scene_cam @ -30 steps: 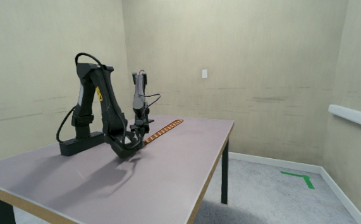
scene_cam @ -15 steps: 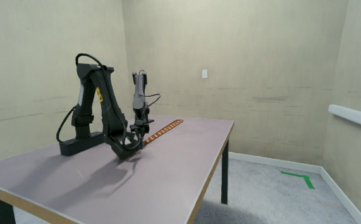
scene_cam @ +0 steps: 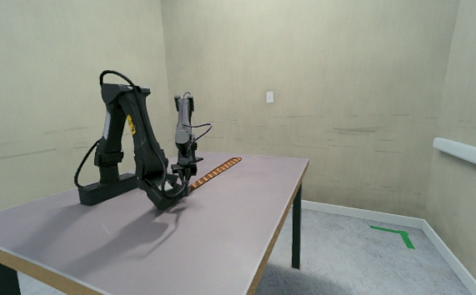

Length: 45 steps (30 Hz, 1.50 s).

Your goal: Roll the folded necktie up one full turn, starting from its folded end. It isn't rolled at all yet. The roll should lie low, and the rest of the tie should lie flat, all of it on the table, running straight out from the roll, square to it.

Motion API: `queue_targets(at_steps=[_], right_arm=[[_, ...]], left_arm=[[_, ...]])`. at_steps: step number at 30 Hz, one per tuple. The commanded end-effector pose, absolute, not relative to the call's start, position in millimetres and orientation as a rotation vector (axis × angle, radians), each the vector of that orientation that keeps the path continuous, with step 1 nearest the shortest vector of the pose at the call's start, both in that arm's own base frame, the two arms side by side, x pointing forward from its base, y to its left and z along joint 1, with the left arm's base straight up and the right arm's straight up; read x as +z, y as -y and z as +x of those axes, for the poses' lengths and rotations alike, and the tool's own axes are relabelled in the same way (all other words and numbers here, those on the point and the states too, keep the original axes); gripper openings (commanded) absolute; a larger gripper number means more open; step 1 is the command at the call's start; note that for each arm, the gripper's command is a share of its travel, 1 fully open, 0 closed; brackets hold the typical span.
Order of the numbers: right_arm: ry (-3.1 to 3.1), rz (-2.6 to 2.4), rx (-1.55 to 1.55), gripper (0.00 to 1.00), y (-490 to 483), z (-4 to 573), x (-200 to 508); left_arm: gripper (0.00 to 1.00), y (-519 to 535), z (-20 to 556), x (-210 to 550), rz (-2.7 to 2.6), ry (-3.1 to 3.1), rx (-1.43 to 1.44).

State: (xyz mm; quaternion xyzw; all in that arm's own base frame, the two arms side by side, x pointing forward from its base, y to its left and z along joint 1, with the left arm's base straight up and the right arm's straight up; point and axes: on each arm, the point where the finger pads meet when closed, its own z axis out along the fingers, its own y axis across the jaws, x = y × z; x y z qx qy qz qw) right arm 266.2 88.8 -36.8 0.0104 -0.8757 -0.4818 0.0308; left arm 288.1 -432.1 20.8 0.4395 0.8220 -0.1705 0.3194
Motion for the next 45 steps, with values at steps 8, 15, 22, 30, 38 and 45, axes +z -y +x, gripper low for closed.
queue_targets(at_steps=[8,15,22,30,38,45], right_arm=[[2.716,0.057,-1.489,0.05,-88,269,-35],[2.716,0.057,-1.489,0.05,-88,269,-35],[2.716,0.057,-1.489,0.05,-88,269,-35],[2.716,0.057,-1.489,0.05,-88,269,-35],[2.716,0.057,-1.489,0.05,-88,269,-35],[2.716,0.057,-1.489,0.05,-88,269,-35]], left_arm=[[0.03,437,284,44,1.148,-2.130,-0.485],[0.04,434,284,57,1.144,-2.131,-0.484],[0.04,430,284,77,1.139,-2.133,-0.482],[0.04,426,284,93,1.135,-2.135,-0.481],[0.04,423,283,109,1.131,-2.137,-0.479],[0.04,422,283,113,1.130,-2.137,-0.479]])
